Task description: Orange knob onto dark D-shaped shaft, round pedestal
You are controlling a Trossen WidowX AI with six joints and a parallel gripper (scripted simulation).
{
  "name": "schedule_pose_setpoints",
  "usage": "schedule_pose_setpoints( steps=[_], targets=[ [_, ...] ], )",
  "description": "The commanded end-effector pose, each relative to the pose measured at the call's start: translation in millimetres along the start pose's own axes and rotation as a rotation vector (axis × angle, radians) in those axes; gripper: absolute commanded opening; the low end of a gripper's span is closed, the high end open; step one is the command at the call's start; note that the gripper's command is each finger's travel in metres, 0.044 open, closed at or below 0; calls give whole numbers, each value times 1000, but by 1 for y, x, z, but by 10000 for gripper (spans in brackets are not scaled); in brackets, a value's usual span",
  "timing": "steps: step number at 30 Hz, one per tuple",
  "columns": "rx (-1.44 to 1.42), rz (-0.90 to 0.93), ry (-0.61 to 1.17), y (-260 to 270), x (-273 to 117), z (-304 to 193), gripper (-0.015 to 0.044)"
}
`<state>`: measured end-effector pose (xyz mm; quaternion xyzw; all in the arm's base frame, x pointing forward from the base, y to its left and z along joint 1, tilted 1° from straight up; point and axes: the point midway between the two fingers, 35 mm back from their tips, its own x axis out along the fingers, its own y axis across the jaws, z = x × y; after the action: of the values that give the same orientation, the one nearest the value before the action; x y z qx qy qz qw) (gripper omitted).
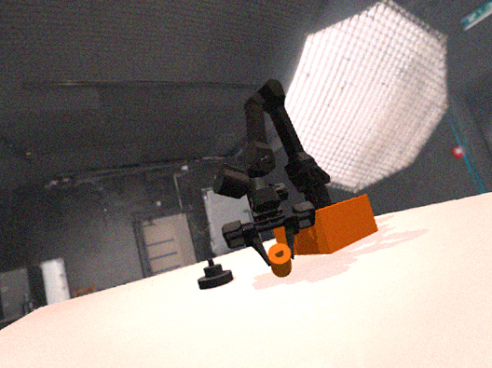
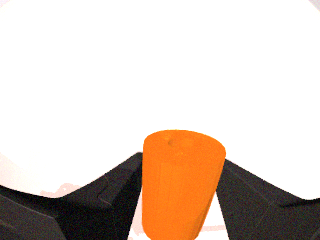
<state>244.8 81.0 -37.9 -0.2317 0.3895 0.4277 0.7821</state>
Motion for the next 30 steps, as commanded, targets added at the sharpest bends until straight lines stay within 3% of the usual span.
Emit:
schedule_pose_setpoints(
  steps=[1, 30],
  targets=[
    [-4, 0, -63, 1, -3, -3, 179],
    [-3, 3, -495, 2, -16, -29, 179]
  ],
)
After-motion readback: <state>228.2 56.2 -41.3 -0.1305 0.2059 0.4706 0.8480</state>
